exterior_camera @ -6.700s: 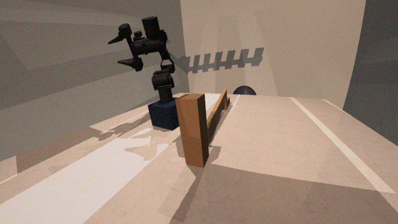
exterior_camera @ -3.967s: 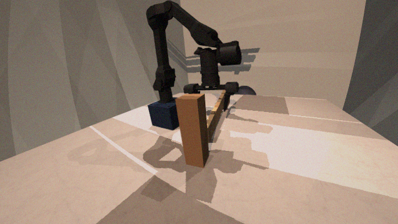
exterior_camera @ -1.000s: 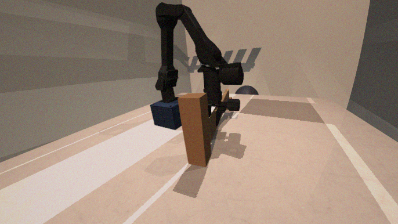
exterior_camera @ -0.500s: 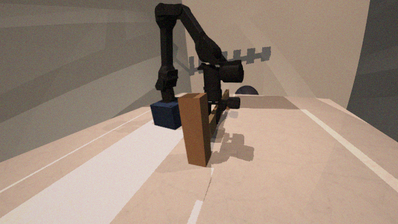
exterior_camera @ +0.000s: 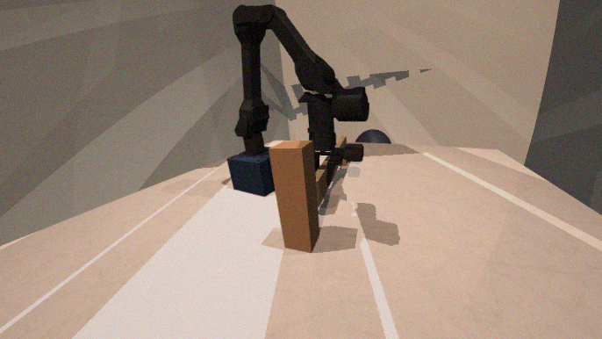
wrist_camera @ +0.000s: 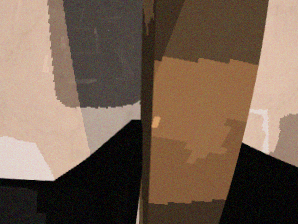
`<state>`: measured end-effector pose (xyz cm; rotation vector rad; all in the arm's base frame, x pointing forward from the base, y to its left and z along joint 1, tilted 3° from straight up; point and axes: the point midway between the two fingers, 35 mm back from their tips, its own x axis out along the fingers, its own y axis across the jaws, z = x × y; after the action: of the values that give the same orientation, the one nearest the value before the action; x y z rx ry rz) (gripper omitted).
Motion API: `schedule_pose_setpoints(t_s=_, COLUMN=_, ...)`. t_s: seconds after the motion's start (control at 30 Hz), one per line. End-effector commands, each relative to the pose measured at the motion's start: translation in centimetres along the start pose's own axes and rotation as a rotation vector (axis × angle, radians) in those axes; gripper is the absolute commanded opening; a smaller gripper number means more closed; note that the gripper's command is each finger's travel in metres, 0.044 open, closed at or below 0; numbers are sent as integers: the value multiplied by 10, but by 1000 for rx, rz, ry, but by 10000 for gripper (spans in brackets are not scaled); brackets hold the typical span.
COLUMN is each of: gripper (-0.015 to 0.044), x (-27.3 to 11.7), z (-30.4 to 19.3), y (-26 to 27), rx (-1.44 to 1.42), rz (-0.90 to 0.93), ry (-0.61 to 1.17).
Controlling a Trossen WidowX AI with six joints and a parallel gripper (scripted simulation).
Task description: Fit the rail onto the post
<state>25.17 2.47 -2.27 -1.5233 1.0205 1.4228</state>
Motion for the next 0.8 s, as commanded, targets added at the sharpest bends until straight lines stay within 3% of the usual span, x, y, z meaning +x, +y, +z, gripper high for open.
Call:
schedule_pose_setpoints(t_s=0.0, gripper=0, x=-4, z=0, y=-2, rx=1, rz=-7, ry=-2)
schedule_pose_setpoints(t_s=0.77, gripper=0, x=-15, z=0, y=-2, rx=1, rz=-7, ry=-2)
